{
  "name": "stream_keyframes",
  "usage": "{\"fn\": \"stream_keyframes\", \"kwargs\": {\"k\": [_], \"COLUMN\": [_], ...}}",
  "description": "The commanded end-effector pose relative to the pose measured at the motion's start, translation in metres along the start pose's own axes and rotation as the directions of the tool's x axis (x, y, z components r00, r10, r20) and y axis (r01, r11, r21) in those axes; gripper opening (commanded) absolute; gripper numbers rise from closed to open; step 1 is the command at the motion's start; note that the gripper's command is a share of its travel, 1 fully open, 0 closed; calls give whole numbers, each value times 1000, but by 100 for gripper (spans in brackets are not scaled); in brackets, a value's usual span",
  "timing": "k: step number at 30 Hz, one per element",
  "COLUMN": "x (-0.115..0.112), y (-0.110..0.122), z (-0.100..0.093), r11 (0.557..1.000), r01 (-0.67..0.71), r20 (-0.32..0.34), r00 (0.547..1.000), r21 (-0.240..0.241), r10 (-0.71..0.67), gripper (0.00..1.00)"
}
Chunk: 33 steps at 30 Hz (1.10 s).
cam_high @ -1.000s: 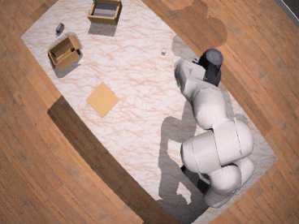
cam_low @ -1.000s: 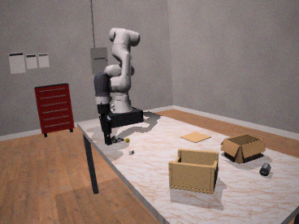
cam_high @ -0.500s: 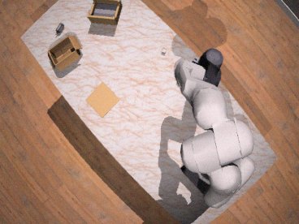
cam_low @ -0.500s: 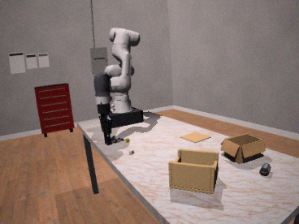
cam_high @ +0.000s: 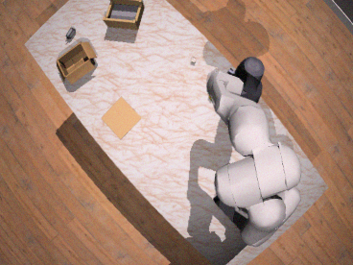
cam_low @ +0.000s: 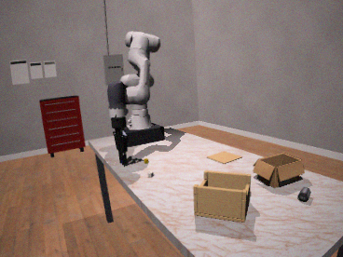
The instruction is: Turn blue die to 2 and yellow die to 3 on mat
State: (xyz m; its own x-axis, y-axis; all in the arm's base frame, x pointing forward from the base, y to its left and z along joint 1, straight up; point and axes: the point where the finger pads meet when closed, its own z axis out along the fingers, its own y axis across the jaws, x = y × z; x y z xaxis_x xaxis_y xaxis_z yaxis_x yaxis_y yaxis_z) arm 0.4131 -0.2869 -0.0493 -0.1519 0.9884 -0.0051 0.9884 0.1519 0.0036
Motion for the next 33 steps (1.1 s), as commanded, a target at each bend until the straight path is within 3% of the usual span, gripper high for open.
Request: {"fn": "stream_keyframes", "kwargs": {"k": [1,5,7,14,28,33], "x": [1,1,1,1,1,2], "y": [0,0,0,0,1,1], "z": [-18,-48,-48,-86,-90,-89], "r11": [1000,1000,1000,1000,1000,975], "r01": [-7,-7,-7,-7,3,222], "r20": [-2,-3,-3,-3,-3,-3], "r00": [1000,1000,1000,1000,1000,975], "r21": [1,1,1,1,1,2], "r10": [7,7,7,7,-3,-222], "gripper": [18,18,18,18,18,18]}}
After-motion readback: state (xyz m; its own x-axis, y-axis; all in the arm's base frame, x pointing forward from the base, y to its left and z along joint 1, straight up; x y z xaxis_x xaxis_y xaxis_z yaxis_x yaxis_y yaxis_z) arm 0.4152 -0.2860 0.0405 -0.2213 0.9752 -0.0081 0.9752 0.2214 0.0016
